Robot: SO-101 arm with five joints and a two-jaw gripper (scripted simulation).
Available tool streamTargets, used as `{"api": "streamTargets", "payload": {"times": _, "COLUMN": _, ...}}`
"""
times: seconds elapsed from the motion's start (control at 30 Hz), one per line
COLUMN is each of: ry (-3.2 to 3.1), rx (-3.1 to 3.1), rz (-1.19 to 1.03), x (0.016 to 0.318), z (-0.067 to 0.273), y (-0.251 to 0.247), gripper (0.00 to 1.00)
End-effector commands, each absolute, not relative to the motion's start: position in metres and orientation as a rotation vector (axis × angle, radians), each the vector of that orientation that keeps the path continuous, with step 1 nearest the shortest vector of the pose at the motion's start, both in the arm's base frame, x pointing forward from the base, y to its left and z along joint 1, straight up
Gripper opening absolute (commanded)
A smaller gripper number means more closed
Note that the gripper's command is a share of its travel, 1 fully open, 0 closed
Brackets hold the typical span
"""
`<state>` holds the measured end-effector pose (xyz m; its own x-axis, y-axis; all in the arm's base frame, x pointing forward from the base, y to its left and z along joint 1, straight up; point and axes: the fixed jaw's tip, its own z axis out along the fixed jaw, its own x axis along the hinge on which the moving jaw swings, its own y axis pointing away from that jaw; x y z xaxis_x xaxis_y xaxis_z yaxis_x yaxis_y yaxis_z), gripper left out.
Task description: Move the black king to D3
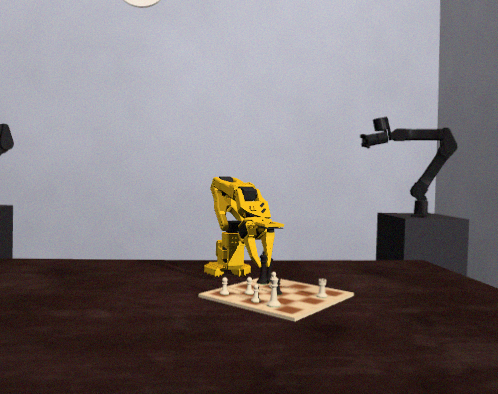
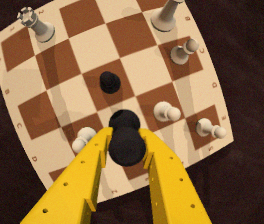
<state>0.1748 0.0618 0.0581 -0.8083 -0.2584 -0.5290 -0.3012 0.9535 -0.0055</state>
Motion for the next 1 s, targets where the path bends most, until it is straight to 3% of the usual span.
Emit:
{"api": "streamTargets", "payload": {"times": 0.0, "ry": 2.569, "rx": -0.417, "rz": 0.105, "x": 0.1726, "z": 0.0532, "y": 0.0628, "gripper": 0.00}}
{"api": "streamTargets", "payload": {"times": 0.97, "ry": 2.569, "rx": -0.416, "rz": 0.105, "x": 0.1715, "z": 0.0502, "y": 0.0623, "gripper": 0.00}}
